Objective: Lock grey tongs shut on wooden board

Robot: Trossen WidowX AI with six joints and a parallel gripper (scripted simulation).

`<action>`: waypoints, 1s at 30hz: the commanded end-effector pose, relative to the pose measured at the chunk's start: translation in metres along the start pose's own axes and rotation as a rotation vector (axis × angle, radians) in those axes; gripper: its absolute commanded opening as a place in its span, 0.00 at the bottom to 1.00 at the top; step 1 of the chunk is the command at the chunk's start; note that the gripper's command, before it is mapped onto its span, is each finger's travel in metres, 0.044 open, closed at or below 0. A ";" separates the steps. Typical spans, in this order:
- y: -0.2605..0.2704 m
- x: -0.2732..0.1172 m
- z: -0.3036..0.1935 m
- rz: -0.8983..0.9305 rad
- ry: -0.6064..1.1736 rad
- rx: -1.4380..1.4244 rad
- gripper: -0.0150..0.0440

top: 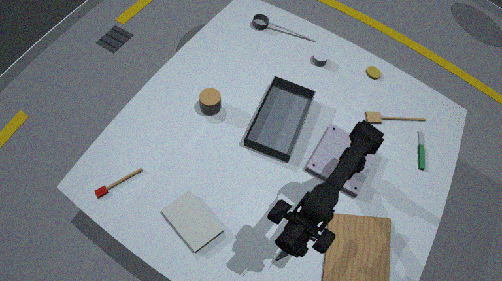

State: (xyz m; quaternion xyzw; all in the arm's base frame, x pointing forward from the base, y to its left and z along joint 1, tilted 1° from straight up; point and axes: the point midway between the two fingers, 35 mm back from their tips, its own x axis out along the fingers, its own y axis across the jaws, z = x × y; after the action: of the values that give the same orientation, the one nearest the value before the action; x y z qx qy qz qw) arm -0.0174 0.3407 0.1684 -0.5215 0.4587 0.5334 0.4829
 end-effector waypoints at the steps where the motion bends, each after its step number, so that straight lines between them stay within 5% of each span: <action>1: 0.014 -0.002 0.004 -0.003 -0.011 -0.182 0.00; 30: 0.114 -0.003 -0.006 0.005 -0.012 -1.482 0.00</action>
State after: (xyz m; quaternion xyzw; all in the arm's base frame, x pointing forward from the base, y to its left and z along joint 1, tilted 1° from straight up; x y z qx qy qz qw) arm -0.1194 0.3235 0.1668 -0.7054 0.0276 0.7064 0.0514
